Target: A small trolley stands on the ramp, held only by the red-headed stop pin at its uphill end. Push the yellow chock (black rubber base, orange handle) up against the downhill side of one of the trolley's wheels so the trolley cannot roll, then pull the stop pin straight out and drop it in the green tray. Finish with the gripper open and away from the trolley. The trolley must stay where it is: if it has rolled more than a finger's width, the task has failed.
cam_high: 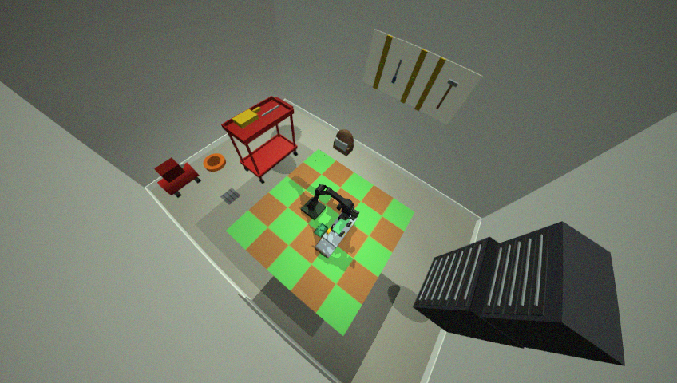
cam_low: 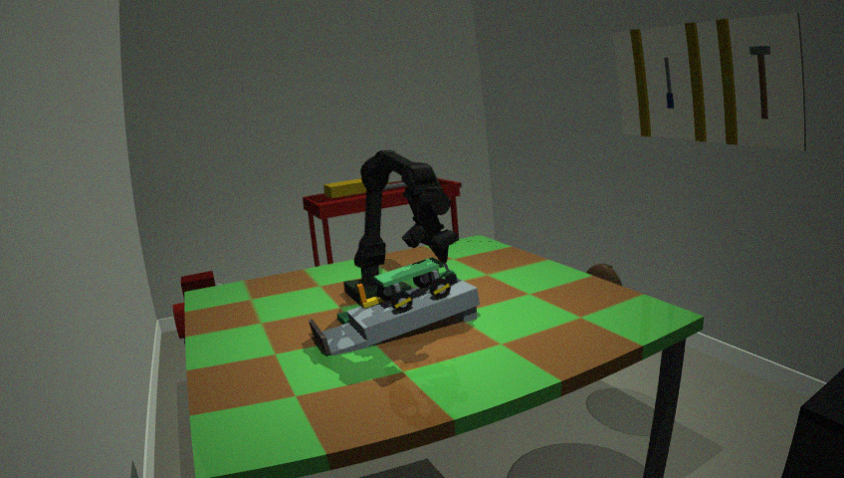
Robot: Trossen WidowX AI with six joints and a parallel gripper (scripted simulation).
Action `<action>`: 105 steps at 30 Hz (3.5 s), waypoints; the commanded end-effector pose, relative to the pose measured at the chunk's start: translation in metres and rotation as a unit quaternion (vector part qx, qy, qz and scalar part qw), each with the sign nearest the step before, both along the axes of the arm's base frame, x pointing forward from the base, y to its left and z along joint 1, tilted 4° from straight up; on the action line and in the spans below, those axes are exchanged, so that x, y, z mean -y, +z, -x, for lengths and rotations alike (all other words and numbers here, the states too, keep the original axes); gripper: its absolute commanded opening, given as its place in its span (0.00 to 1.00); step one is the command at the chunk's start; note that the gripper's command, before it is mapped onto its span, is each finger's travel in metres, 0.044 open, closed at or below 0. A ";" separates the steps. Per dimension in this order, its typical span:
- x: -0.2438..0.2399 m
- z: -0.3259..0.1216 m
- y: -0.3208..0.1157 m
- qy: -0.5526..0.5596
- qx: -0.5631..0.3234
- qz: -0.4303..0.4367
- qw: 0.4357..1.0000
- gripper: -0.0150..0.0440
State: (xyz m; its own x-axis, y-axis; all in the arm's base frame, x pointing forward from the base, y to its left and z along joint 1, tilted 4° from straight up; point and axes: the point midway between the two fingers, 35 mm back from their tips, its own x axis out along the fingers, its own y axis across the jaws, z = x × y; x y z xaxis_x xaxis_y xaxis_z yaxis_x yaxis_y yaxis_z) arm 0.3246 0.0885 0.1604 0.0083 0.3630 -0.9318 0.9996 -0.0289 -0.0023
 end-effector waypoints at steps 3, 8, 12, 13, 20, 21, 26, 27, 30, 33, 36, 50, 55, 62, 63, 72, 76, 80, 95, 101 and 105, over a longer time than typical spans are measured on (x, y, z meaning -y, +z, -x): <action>0.001 0.000 0.007 0.003 0.004 -0.002 1.000 0.25; 0.002 0.000 0.010 0.003 0.004 -0.002 1.000 0.25; 0.002 0.000 0.012 0.003 0.004 -0.002 1.000 0.25; 0.002 0.000 0.013 0.003 0.004 -0.002 1.000 0.25; 0.003 0.000 0.017 0.003 0.004 -0.002 1.000 0.25; 0.003 0.000 0.018 0.003 0.004 -0.002 1.000 0.25; 0.003 0.000 0.021 0.003 0.004 -0.002 1.000 0.25; 0.002 0.000 0.022 0.003 0.004 -0.002 1.000 0.25; 0.002 -0.001 0.024 0.003 0.004 -0.002 1.000 0.25; 0.000 -0.001 0.024 0.003 0.004 -0.002 1.000 0.25; -0.008 -0.001 0.026 0.003 0.004 -0.003 1.000 0.25; -0.027 -0.001 0.032 0.003 0.004 -0.004 1.000 0.25; -0.027 0.012 0.031 0.003 0.004 -0.004 1.000 0.25; -0.028 0.034 0.027 0.003 0.002 -0.004 1.000 0.25; -0.028 0.037 0.027 0.003 0.002 -0.004 1.000 0.25; -0.031 0.070 0.027 0.003 0.001 -0.004 1.000 0.25; -0.032 0.082 0.029 0.003 0.000 -0.004 1.000 0.25; -0.032 0.082 0.029 0.003 0.000 -0.004 1.000 0.25; 0.027 0.081 0.009 0.003 0.000 -0.001 1.000 0.25; 0.053 0.082 0.003 0.003 0.000 0.001 1.000 0.25; 0.069 0.082 -0.001 0.003 0.000 0.002 1.000 0.25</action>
